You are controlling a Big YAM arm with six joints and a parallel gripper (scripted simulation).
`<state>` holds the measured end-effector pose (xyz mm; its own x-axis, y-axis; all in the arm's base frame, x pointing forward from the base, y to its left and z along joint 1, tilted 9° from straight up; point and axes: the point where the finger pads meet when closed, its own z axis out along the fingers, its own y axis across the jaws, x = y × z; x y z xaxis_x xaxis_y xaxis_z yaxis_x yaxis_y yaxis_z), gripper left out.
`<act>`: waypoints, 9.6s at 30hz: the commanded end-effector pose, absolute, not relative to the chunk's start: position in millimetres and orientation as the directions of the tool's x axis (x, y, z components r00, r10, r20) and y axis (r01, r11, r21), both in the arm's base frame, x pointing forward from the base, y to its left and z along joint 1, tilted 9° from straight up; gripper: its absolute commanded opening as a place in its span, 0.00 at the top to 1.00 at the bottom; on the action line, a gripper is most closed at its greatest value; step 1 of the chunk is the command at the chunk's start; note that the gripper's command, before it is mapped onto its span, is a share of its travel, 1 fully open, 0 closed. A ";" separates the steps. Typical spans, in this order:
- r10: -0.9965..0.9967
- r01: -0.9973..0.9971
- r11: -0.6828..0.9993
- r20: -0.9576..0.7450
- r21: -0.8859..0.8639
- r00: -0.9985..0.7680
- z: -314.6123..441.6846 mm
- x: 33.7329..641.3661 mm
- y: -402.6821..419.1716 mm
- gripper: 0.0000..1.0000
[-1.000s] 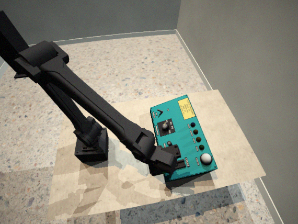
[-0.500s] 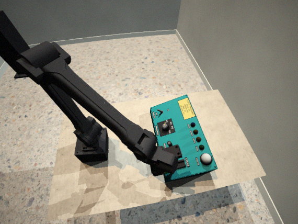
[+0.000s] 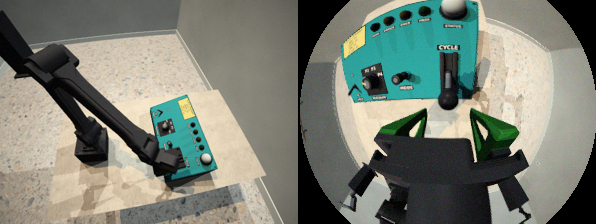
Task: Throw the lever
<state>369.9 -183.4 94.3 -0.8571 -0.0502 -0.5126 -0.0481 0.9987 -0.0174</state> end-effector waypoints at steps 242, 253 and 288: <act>-0.044 -0.041 0.999 -0.529 -0.017 -0.848 59.9 404.3 -183.8 1.00; -0.044 -0.041 0.999 -0.529 -0.017 -0.848 59.9 404.3 -183.8 1.00; -0.058 -0.044 0.998 -0.561 -0.038 -0.826 92.6 421.7 -187.1 1.00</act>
